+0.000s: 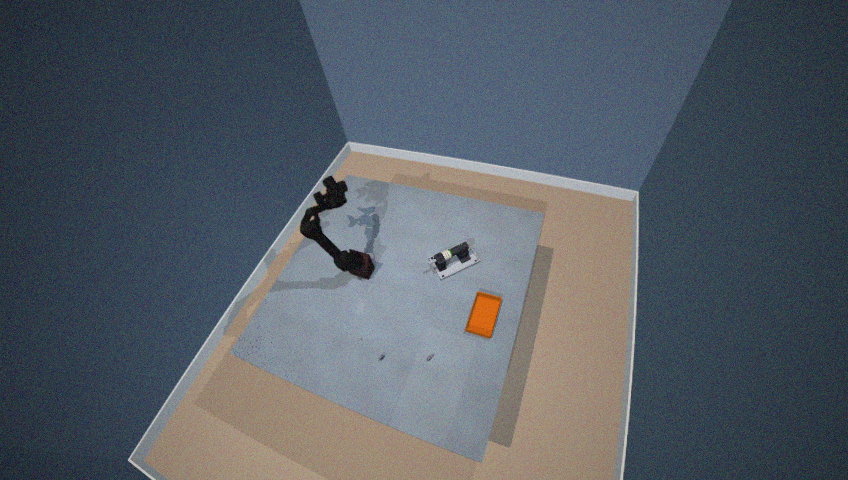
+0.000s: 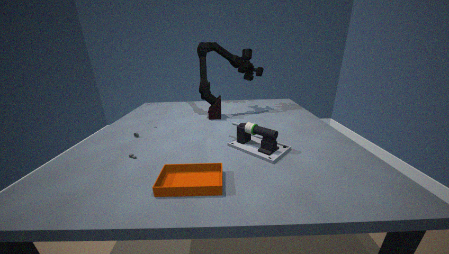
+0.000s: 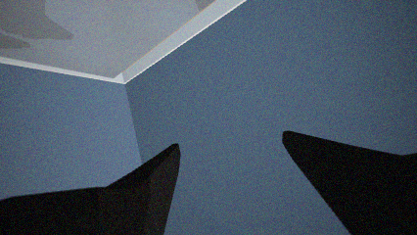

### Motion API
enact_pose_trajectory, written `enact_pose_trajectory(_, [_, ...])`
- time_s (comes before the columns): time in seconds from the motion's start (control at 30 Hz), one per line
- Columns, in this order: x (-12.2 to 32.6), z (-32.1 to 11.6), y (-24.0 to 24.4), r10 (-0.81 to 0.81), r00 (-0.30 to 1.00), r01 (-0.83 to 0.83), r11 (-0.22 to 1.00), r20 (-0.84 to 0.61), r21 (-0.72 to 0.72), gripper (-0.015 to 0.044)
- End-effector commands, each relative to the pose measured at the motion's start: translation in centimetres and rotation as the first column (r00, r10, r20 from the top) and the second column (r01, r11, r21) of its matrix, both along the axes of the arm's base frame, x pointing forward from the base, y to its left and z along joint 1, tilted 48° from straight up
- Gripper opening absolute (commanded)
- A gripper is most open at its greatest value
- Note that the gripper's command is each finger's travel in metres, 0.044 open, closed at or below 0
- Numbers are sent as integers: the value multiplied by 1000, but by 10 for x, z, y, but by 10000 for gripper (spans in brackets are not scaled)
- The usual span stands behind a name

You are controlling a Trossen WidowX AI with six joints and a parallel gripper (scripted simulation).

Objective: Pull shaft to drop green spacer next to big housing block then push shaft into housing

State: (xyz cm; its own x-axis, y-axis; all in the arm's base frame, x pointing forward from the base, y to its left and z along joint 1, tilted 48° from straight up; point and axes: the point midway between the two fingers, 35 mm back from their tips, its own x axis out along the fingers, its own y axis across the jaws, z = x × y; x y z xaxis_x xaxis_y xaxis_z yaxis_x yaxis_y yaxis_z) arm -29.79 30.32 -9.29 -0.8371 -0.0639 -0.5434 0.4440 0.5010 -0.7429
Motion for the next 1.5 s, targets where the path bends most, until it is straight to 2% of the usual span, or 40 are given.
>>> enact_pose_trajectory(0.0, [2, 0, 2, -16, 1000, 16, 1000, 4, -12, 426])
enact_pose_trajectory(0.07, [17, 0, 15, -143, 989, 146, 983, 40, -109, 440])
enact_pose_trajectory(0.13, [41, 0, 34, -327, 939, 343, 907, 104, -244, 440])
enact_pose_trajectory(0.2, [67, 0, 51, -492, 852, 522, 773, 179, -360, 440])
enact_pose_trajectory(0.3, [109, 1, 72, -686, 662, 724, 481, 303, -494, 440])
enact_pose_trajectory(0.43, [147, 1, 87, -787, 454, 804, 161, 417, -572, 440])
enact_pose_trajectory(0.57, [181, 2, 96, -815, 263, 785, -130, 516, -606, 440])
enact_pose_trajectory(0.7, [216, 3, 102, -789, 77, 683, -404, 609, -609, 440])
enact_pose_trajectory(0.83, [252, 4, 105, -714, -89, 506, -633, 694, -586, 440])
enact_pose_trajectory(1.03, [307, 6, 102, -536, -271, 142, -844, 800, -517, 440])
enact_pose_trajectory(1.13, [334, 7, 97, -431, -326, -61, -878, 841, -474, 440])
enact_pose_trajectory(1.23, [362, 8, 90, -319, -356, -274, -863, 878, -425, 440])
enact_pose_trajectory(1.37, [399, 11, 76, -171, -365, -536, -765, 915, -357, 440])
enact_pose_trajectory(1.47, [427, 13, 63, -66, -350, -707, -636, 934, -310, 440])
